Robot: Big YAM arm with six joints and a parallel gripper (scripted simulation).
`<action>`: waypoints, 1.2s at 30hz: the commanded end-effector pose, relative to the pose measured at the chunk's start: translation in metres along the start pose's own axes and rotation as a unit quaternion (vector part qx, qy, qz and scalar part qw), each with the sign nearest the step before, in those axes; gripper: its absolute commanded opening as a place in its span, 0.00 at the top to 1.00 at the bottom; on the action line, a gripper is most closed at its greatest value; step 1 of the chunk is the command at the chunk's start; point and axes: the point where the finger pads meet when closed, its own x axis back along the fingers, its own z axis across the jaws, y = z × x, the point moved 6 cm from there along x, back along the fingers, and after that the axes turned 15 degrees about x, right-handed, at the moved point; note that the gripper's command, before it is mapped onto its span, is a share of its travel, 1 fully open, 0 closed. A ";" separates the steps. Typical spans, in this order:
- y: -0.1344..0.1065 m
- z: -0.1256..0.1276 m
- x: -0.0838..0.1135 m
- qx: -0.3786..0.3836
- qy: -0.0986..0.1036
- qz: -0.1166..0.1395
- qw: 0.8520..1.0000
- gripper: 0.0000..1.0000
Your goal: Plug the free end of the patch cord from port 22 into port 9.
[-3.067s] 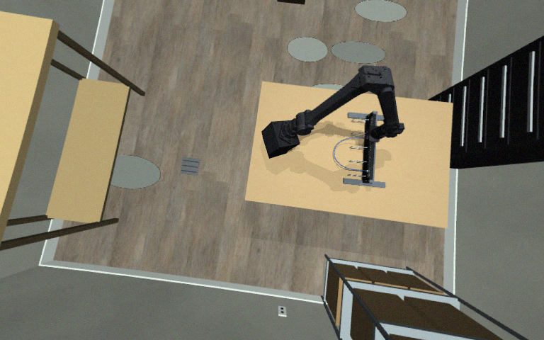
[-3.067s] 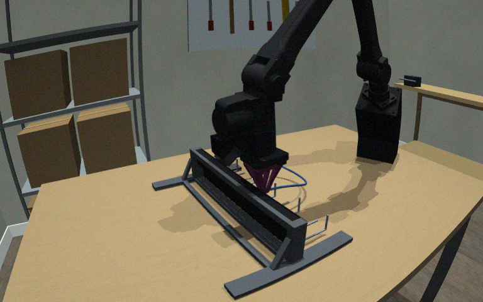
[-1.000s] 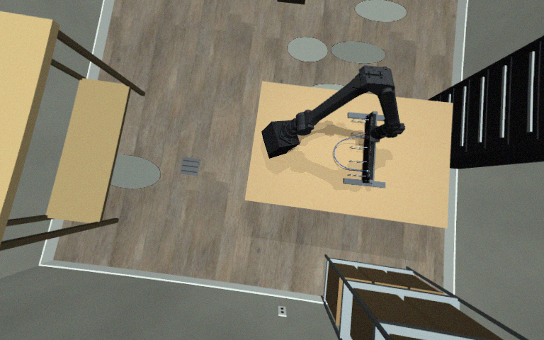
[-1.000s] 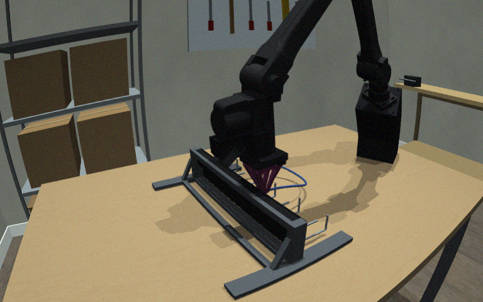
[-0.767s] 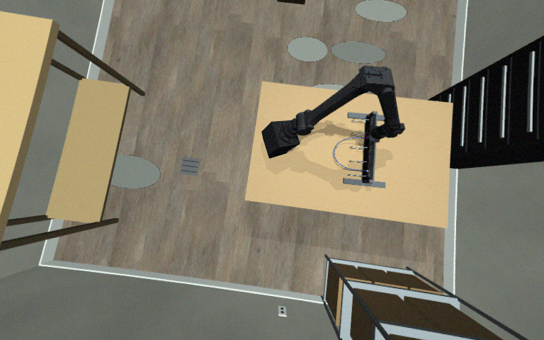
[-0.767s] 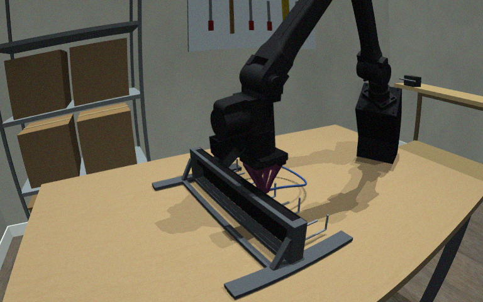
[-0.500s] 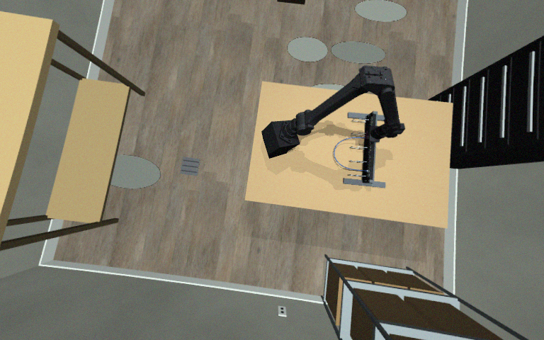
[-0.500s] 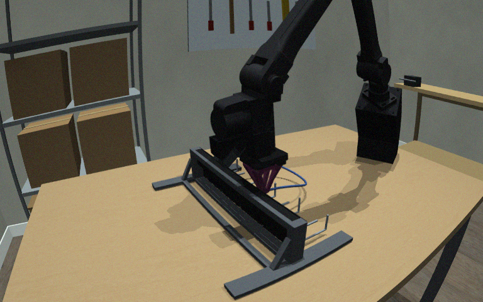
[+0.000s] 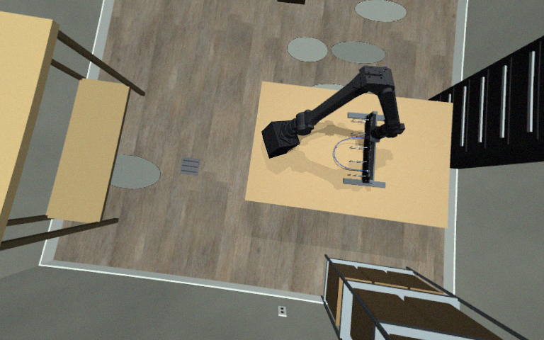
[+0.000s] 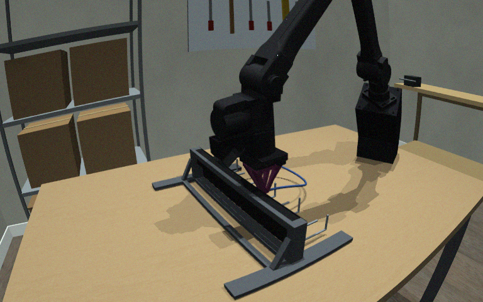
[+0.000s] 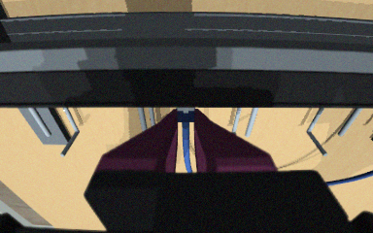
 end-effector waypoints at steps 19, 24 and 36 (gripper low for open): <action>0.050 -0.018 0.025 0.003 -0.018 -0.059 0.998 1.00; 0.051 -0.018 0.025 0.003 -0.018 -0.060 0.998 1.00; 0.053 -0.018 0.027 0.004 -0.019 -0.064 0.998 1.00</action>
